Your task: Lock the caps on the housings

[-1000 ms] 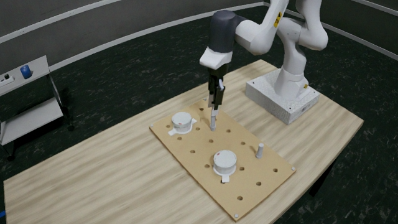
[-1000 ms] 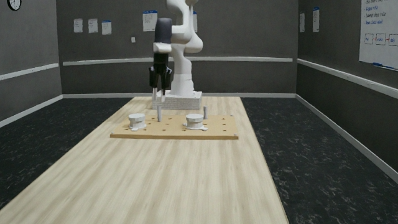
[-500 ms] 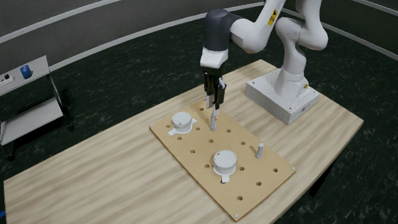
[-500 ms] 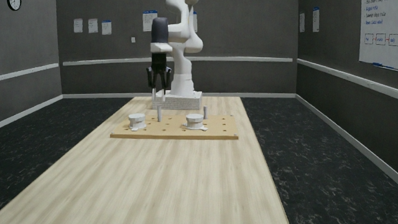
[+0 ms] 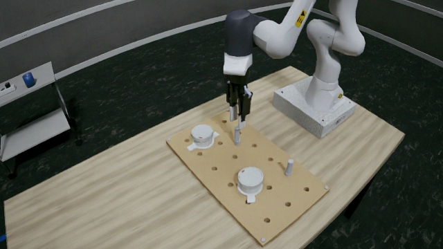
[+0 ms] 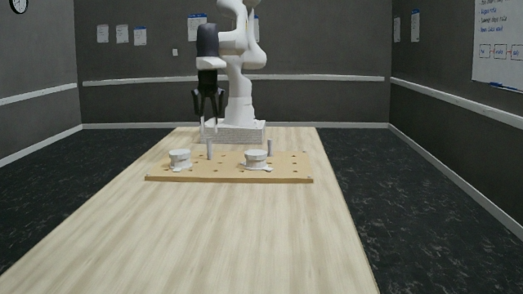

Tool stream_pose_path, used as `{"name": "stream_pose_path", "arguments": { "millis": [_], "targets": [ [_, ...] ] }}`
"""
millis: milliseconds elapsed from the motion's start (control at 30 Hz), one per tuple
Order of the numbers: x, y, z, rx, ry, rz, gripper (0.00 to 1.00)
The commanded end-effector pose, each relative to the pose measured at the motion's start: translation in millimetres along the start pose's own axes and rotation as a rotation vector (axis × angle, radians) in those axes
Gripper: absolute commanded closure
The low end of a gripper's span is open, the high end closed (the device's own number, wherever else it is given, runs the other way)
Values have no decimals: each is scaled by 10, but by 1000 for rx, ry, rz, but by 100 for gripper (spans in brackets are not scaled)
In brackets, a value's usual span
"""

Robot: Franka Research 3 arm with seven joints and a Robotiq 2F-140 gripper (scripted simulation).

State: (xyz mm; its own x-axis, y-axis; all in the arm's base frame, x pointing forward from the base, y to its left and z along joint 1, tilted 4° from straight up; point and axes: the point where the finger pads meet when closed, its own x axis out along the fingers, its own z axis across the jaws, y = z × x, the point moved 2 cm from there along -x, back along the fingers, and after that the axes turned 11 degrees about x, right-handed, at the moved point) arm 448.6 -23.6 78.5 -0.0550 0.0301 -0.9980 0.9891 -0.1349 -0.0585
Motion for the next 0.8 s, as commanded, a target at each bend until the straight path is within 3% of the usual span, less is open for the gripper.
{"name": "stream_pose_path", "arguments": {
  "millis": [0, 767],
  "targets": [
    [15, -10, 16, -45, 5, -8, 64],
    [191, -6, 19, -57, 6, -8, 64]
  ]
}}
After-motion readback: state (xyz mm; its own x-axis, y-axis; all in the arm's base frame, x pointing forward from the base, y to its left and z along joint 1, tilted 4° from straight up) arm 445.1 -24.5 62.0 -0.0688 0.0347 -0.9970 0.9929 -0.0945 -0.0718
